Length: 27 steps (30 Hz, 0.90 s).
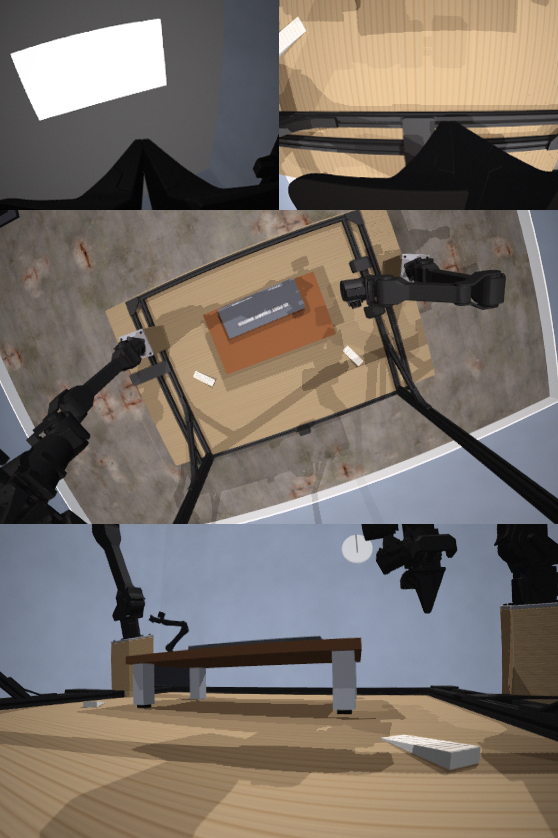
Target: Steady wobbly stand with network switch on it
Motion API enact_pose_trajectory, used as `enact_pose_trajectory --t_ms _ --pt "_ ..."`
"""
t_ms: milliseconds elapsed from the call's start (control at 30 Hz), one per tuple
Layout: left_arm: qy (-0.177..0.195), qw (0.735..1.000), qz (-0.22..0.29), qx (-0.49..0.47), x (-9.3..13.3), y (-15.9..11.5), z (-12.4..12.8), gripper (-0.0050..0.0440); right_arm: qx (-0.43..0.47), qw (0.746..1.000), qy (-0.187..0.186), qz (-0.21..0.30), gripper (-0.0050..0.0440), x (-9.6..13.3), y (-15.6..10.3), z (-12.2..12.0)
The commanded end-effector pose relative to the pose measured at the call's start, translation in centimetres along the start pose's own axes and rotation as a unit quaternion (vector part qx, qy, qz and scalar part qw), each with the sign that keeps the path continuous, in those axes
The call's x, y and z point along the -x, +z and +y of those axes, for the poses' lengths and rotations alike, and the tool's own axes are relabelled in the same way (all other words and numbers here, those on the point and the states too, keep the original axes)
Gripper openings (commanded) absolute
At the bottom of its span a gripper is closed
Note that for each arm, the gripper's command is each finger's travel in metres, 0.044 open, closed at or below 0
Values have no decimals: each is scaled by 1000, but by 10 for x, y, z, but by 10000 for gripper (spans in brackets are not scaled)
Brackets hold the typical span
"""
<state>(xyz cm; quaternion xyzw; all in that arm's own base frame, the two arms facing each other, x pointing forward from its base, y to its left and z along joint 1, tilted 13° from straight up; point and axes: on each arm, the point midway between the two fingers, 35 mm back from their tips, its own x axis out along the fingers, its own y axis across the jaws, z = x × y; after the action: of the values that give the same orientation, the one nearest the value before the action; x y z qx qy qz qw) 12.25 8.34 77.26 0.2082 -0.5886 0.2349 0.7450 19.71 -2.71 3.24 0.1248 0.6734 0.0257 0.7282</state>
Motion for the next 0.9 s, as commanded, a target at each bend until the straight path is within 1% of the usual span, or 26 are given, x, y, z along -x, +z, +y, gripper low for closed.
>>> enact_pose_trajectory --t_ms 0,167,200,533,733,867 --pt "5 999 -51 1 -8 39 2 0 0 1000 0 0 0 0 0 0" --pt "5 999 -51 1 -8 39 2 0 0 1000 0 0 0 0 0 0" --pt "5 998 -63 0 -5 52 2 0 0 1000 0 0 0 0 0 0" --pt "17 984 -180 5 -2 132 7 0 0 1000 0 0 0 0 0 0" --pt "17 984 -180 5 -2 132 7 0 0 1000 0 0 0 0 0 0" --pt "11 977 -178 120 -1 132 2 0 0 1000 0 0 0 0 0 0"
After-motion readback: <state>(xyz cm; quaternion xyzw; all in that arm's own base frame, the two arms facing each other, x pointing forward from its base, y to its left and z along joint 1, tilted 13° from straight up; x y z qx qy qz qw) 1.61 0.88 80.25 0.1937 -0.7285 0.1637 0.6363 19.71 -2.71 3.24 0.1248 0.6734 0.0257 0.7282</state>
